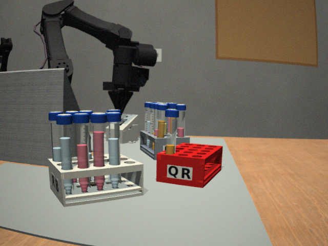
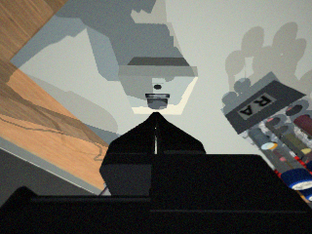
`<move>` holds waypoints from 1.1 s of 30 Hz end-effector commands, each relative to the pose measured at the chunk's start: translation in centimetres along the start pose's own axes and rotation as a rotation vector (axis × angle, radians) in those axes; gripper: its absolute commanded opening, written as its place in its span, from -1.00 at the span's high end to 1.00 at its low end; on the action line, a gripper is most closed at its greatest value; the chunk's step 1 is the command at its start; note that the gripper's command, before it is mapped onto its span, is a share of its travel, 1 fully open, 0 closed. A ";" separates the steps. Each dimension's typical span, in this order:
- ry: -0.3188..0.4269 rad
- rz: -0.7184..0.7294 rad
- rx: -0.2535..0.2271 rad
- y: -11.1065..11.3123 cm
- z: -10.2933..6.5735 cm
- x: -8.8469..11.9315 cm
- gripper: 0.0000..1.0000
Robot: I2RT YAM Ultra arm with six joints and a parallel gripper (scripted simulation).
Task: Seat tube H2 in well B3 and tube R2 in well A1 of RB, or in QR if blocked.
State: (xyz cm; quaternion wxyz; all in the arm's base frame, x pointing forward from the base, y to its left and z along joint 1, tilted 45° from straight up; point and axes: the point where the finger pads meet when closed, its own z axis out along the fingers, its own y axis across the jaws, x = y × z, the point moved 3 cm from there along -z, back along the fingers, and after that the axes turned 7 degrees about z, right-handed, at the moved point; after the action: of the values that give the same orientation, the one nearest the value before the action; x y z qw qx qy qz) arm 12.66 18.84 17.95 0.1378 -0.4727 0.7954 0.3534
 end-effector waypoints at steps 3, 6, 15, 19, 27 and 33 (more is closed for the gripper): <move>-0.024 0.002 0.030 -0.5 0.7 -0.5 1.00; -0.057 -0.020 0.045 -0.4 -0.2 -1.8 1.00; -0.036 -0.008 0.034 -0.2 0.9 -0.4 1.00; -0.037 -0.008 0.034 -0.2 1.1 -0.3 1.00; -0.035 -0.006 0.034 -0.1 1.5 -0.3 1.00; -0.031 -0.003 0.031 -0.2 2.0 -0.4 1.00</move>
State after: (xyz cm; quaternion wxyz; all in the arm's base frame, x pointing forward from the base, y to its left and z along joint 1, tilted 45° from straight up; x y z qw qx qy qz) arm 12.55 20.05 16.63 0.1449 -0.4654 0.8010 0.3475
